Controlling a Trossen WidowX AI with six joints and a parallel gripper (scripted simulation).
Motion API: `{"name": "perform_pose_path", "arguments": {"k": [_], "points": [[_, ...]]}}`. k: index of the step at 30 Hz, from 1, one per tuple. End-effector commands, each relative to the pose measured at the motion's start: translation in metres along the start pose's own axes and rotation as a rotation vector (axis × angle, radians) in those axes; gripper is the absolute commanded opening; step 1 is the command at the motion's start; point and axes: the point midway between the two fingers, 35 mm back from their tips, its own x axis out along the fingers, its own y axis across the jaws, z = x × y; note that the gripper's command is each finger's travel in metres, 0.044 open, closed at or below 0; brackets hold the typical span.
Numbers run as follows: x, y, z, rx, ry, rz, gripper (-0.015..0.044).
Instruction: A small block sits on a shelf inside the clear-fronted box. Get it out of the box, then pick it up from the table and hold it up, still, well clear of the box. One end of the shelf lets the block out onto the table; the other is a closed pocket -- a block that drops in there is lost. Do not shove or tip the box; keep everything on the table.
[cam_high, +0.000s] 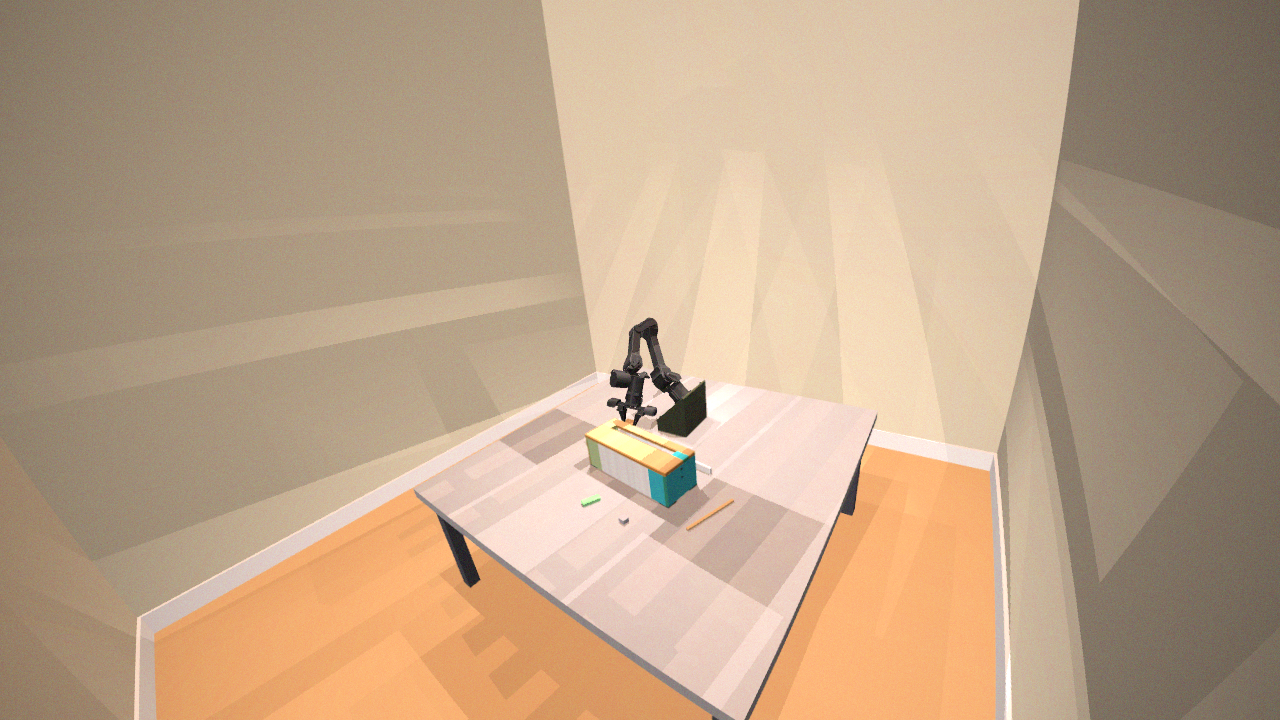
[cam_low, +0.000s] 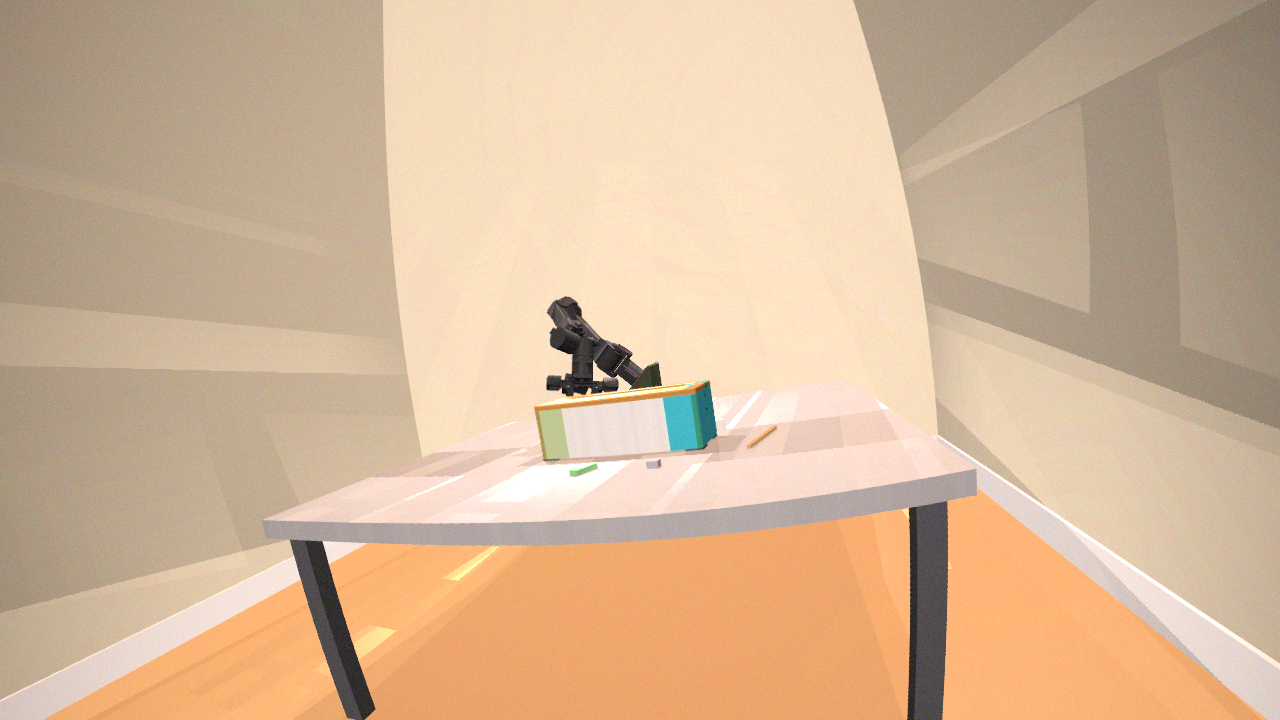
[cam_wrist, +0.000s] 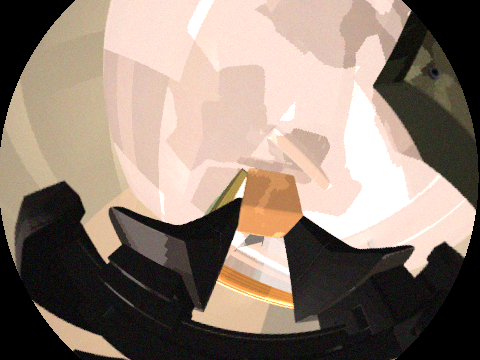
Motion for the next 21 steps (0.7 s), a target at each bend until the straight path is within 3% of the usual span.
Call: {"name": "perform_pose_path", "arguments": {"k": [1, 21], "points": [[-0.0021, 0.0017, -0.0023, -0.133, -0.001, 0.003, 0.0], [-0.0113, 0.0016, -0.0085, -0.919, -0.008, -0.01, 0.0]]}}
